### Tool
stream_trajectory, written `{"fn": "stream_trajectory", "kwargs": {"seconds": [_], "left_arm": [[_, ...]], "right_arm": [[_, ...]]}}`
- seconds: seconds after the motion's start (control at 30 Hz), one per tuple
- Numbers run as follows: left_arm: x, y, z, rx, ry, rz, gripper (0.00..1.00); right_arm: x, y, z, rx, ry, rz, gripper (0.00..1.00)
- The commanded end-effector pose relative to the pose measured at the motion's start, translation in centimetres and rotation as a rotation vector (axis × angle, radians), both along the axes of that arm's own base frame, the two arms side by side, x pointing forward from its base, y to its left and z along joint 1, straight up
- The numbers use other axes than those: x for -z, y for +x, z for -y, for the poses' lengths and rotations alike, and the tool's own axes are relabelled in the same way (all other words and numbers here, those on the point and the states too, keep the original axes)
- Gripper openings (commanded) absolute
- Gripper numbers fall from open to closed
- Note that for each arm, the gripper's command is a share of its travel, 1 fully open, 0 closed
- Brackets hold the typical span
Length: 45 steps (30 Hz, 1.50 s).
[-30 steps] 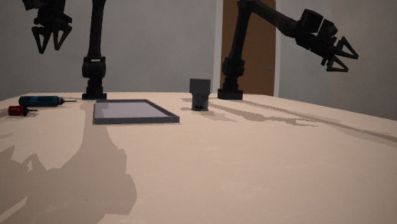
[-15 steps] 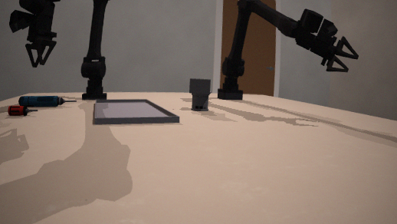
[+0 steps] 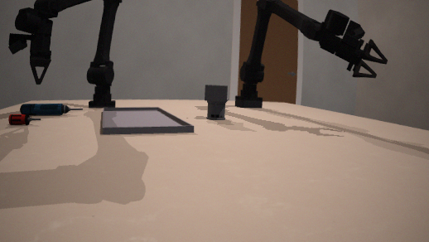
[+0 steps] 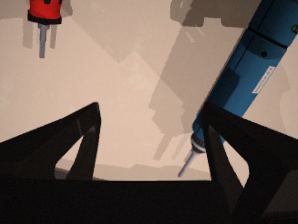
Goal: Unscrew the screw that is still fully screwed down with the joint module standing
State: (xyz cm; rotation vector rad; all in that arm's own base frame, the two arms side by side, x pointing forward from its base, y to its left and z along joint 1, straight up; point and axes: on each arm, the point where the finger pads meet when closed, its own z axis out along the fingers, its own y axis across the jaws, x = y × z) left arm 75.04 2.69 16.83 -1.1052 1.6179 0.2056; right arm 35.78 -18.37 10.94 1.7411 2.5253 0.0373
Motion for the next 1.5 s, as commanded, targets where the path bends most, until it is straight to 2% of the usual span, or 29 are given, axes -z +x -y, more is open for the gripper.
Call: {"fn": "stream_trajectory", "kwargs": {"seconds": [0.0,0.2,0.23,0.37,0.4,0.47,0.93,0.97,1.47], "left_arm": [[-2.3,0.9,0.1,0.000,-0.006,0.045,1.00],[-2.3,0.9,0.1,0.000,-0.006,0.045,1.00],[-2.3,0.9,0.1,0.000,-0.006,0.045,1.00],[-2.3,0.9,0.1,0.000,-0.006,0.045,1.00],[-2.3,0.9,0.1,0.000,-0.006,0.045,1.00],[-2.3,0.9,0.1,0.000,-0.006,0.045,1.00],[-2.3,0.9,0.1,0.000,-0.006,0.045,1.00],[-2.3,0.9,0.1,0.000,-0.006,0.045,0.93],[-2.3,0.9,0.1,0.000,-0.006,0.045,0.93]], "right_arm": [[0.8,-3.1,1.1,0.163,-0.001,-0.001,0.65],[3.0,-8.4,1.9,0.368,0.019,-0.039,0.65],[4.0,-8.5,1.8,0.368,0.033,-0.067,0.65],[4.0,-8.5,1.7,0.368,0.035,-0.067,0.65],[2.5,-6.6,2.1,0.346,0.014,-0.025,0.65],[2.1,-6.5,2.1,0.347,0.009,-0.014,0.65],[2.2,-6.2,2.2,0.353,0.008,-0.013,0.65],[2.6,-7.2,1.9,0.352,0.019,-0.034,0.65],[2.6,-7.2,1.9,0.352,0.019,-0.034,0.65]]}}
